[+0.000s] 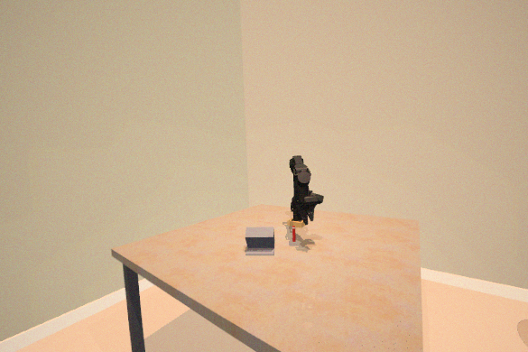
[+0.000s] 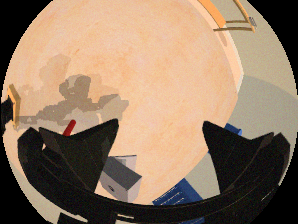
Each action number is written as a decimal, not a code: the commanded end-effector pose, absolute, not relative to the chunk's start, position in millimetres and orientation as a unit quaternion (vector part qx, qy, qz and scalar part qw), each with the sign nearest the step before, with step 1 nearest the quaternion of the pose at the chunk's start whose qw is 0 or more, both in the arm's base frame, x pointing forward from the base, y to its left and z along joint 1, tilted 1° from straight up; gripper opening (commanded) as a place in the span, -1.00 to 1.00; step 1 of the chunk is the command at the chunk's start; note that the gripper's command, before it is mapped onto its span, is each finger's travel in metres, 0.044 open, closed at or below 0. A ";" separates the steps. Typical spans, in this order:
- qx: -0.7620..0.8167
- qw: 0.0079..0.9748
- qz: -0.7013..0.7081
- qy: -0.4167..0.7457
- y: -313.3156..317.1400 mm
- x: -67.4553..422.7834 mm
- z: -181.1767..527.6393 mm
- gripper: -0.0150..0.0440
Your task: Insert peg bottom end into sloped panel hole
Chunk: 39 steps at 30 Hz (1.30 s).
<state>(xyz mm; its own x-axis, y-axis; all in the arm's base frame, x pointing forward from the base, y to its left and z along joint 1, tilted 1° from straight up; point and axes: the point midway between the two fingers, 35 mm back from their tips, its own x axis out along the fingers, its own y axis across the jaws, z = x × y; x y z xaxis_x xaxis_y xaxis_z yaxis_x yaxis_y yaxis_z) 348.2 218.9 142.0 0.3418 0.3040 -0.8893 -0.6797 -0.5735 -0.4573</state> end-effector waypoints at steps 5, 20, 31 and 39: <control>-0.717 0.359 0.583 0.134 192.5 335.4 130.5 1.00; -0.732 0.192 0.645 0.108 143.5 304.1 113.9 1.00; -0.713 0.076 0.693 0.074 109.8 276.0 107.0 1.00; -0.711 0.069 0.696 0.071 107.9 274.4 104.1 1.00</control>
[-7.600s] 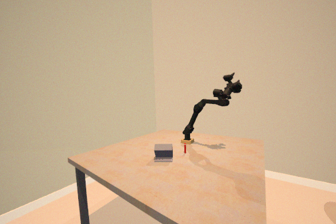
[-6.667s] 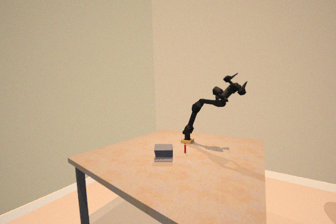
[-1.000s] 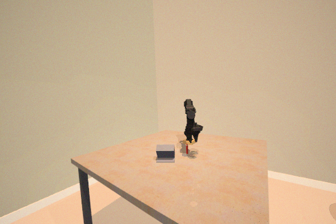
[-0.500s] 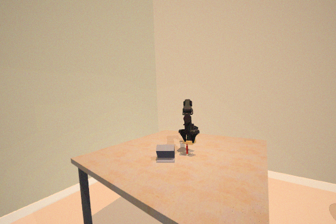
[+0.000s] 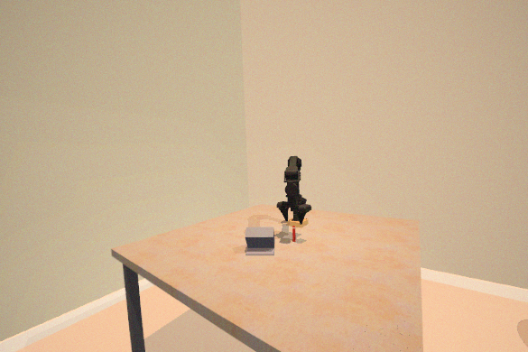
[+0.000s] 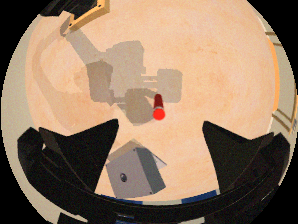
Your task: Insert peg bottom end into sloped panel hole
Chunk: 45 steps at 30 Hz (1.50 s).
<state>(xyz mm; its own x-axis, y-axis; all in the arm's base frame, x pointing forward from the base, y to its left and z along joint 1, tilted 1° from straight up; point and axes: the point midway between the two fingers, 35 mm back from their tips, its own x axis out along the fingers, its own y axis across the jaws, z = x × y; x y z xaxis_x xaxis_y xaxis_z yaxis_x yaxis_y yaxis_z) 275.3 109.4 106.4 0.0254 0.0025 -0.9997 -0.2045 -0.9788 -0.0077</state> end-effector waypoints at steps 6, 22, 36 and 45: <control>-0.711 0.069 0.696 0.071 108.2 275.4 94.6 1.00; -0.711 0.069 0.696 0.071 108.2 276.4 68.4 1.00; -0.711 0.069 0.696 0.071 107.4 275.3 45.9 1.00; -0.711 0.073 0.696 0.071 108.3 275.4 47.0 0.47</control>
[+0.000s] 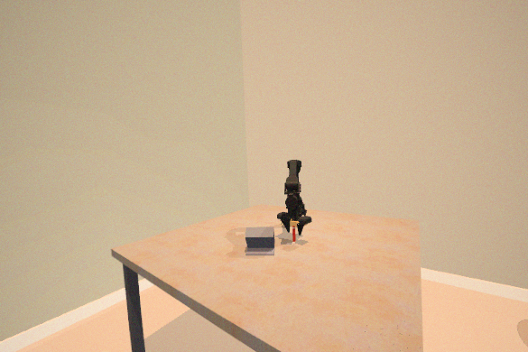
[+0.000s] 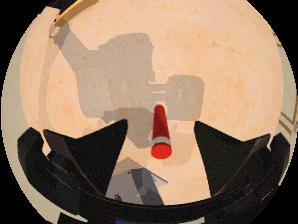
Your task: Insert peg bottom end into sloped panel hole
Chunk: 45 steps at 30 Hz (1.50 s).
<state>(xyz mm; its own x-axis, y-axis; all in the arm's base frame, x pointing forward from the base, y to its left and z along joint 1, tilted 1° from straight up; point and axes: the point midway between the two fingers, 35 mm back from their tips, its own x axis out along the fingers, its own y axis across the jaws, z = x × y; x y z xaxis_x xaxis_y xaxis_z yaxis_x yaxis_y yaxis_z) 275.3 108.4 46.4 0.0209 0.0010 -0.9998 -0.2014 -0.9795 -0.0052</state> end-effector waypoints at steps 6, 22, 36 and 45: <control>-0.711 0.073 0.696 0.071 108.3 275.4 47.0 -0.07; -0.711 0.072 0.696 0.071 109.0 276.7 59.8 -0.49; -0.711 0.070 0.696 0.071 110.5 276.9 113.6 -0.49; -0.712 0.077 0.695 0.069 109.2 276.9 125.5 -0.49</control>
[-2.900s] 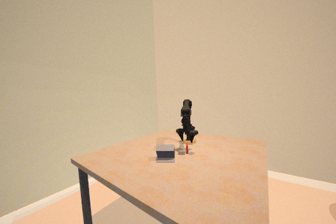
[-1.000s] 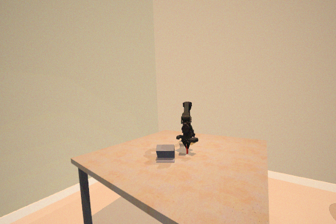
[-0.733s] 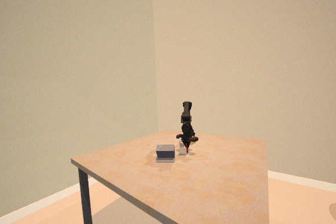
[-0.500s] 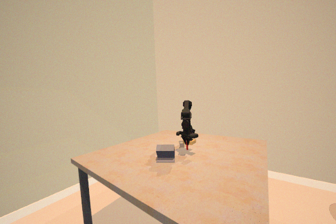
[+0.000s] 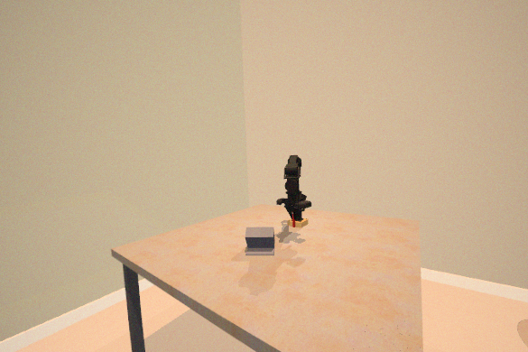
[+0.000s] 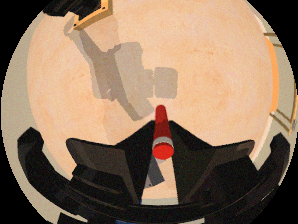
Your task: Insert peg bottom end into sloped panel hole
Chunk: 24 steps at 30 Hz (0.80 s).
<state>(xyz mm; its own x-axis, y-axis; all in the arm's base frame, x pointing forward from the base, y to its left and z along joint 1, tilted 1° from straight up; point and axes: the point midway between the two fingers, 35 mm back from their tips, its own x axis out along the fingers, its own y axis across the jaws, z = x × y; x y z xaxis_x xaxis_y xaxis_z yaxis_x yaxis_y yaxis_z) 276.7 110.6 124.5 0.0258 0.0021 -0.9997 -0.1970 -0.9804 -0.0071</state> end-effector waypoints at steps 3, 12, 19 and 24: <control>-0.713 0.085 0.693 0.067 107.1 278.4 125.0 -0.49; -0.715 0.110 0.688 0.060 100.3 282.8 123.4 -0.49; -0.717 0.129 0.682 0.055 94.9 286.2 122.5 -0.49; -0.719 0.142 0.678 0.051 91.0 288.6 121.9 -0.49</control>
